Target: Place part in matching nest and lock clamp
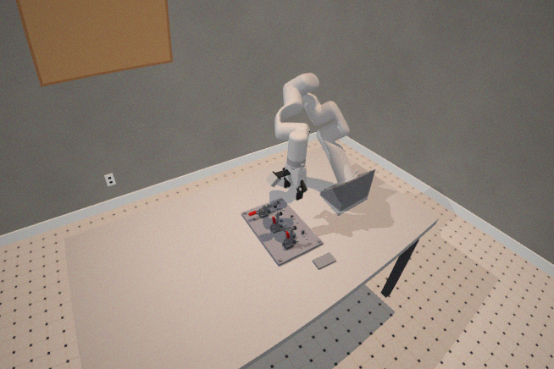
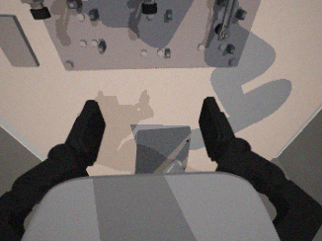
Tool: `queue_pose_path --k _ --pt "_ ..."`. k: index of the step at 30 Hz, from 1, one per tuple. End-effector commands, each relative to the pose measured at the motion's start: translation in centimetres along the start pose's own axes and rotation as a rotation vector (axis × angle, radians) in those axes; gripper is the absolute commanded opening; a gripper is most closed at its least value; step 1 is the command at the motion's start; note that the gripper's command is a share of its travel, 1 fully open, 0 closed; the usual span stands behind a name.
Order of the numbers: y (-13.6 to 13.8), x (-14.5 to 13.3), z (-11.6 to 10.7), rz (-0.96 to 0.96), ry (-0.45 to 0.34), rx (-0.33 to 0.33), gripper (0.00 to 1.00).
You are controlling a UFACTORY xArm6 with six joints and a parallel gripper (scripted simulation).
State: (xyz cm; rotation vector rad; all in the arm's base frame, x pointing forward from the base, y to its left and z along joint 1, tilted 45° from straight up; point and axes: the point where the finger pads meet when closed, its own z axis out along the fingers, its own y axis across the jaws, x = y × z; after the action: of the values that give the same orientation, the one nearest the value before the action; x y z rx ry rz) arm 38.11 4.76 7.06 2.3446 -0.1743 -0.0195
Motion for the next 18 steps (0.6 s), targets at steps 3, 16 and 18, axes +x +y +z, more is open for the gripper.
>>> queue_pose_path --k 3,16,18 --pt "-0.2 0.1 -0.1 0.001 0.003 0.002 1.00" --pt "-3.5 -0.1 -0.1 0.001 0.003 0.002 1.00" --pt "-4.6 -0.1 -0.1 0.001 0.003 0.002 1.00"
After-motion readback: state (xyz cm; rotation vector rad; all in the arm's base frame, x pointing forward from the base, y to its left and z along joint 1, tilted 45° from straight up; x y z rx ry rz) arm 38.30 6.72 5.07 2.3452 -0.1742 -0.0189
